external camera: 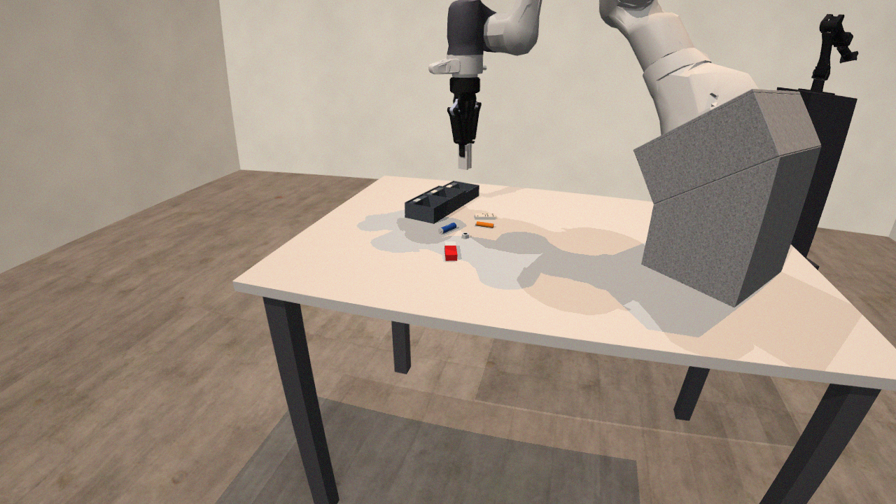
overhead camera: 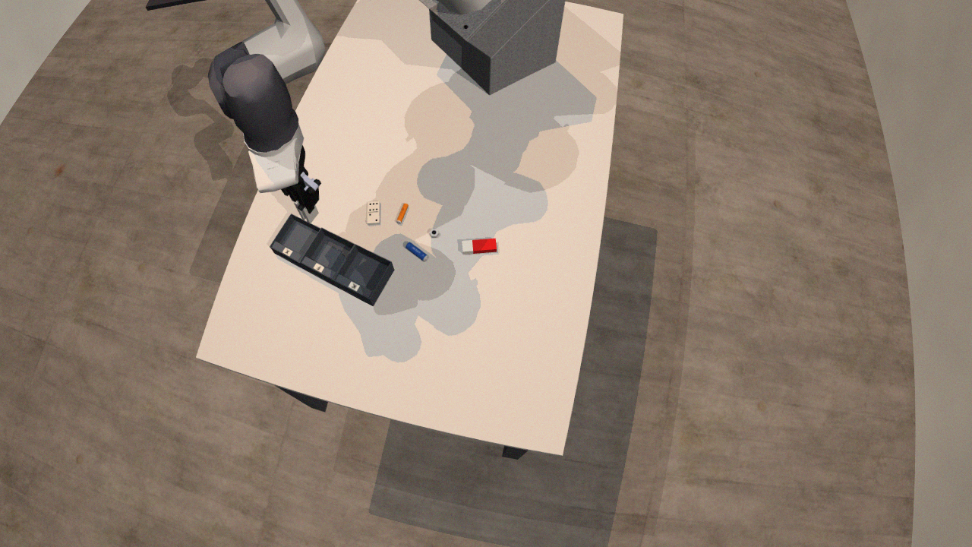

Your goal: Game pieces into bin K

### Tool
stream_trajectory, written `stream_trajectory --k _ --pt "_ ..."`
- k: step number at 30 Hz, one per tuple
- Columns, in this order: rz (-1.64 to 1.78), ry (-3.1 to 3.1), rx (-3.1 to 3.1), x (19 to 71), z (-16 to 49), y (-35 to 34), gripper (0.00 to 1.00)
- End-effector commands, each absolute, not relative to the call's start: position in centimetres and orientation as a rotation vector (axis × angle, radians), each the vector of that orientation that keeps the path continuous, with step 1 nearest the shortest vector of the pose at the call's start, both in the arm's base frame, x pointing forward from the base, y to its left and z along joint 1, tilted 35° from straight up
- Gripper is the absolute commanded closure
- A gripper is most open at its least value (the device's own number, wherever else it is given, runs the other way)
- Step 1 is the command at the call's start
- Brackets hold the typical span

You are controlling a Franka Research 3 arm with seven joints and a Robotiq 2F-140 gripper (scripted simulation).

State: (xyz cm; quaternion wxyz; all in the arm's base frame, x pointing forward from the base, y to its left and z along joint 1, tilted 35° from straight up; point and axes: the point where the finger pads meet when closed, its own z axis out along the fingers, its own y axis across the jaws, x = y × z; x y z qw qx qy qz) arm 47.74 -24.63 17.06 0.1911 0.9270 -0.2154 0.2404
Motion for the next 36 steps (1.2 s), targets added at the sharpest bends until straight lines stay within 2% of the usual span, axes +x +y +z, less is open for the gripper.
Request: stream_trajectory --k 1,7,36 --pt "0.676 -0.499 2.644 49.1 17.3 -25.9 0.95" --pt "0.676 -0.499 2.644 50.2 17.7 -30.3 0.95" --pt "0.676 -0.499 2.644 51.2 15.5 -31.4 0.95"
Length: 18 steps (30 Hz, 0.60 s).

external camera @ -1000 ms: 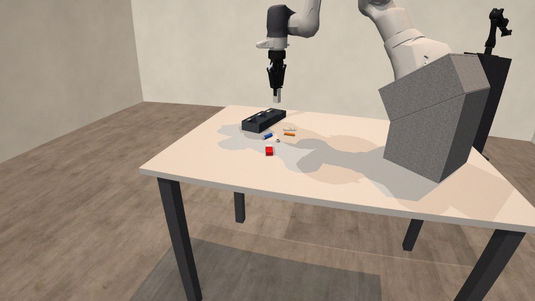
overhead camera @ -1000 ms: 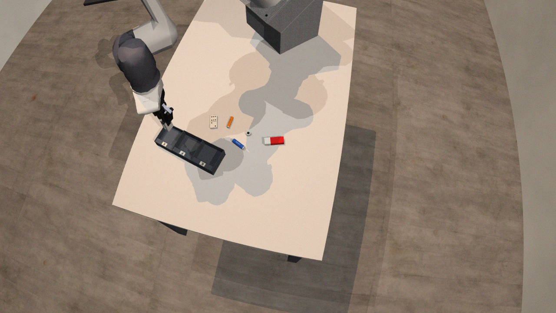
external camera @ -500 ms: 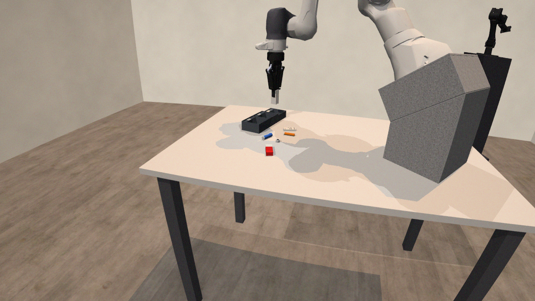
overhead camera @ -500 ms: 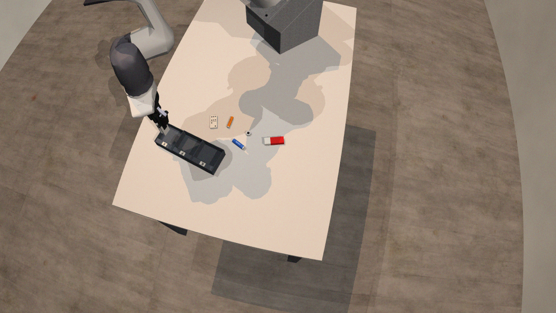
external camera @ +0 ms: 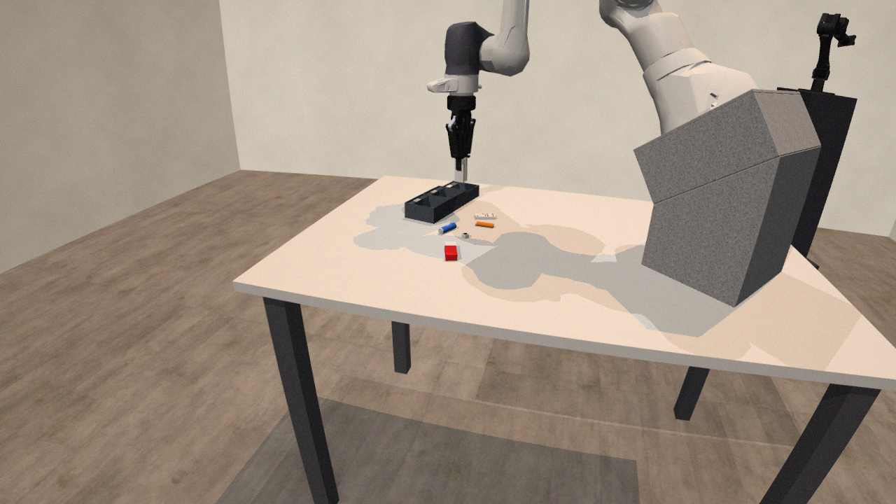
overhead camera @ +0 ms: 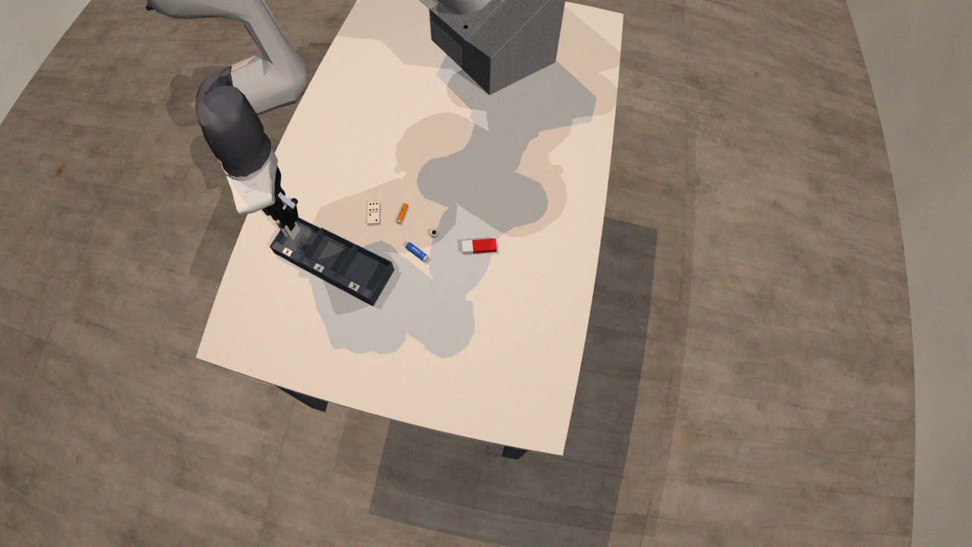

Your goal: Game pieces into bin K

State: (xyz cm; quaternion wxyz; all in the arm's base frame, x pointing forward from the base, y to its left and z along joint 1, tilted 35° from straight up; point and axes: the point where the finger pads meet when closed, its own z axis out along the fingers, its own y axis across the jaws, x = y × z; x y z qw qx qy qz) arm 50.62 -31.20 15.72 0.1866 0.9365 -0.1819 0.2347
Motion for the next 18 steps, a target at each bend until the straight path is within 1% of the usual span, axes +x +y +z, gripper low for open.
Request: stream_trajectory --k 1,10,18 --pt "0.676 -0.499 2.644 51.3 15.3 -31.5 0.95" --pt "0.676 -0.499 2.644 52.2 13.4 -32.5 0.95" --pt "0.676 -0.499 2.644 52.2 13.4 -32.5 0.95"
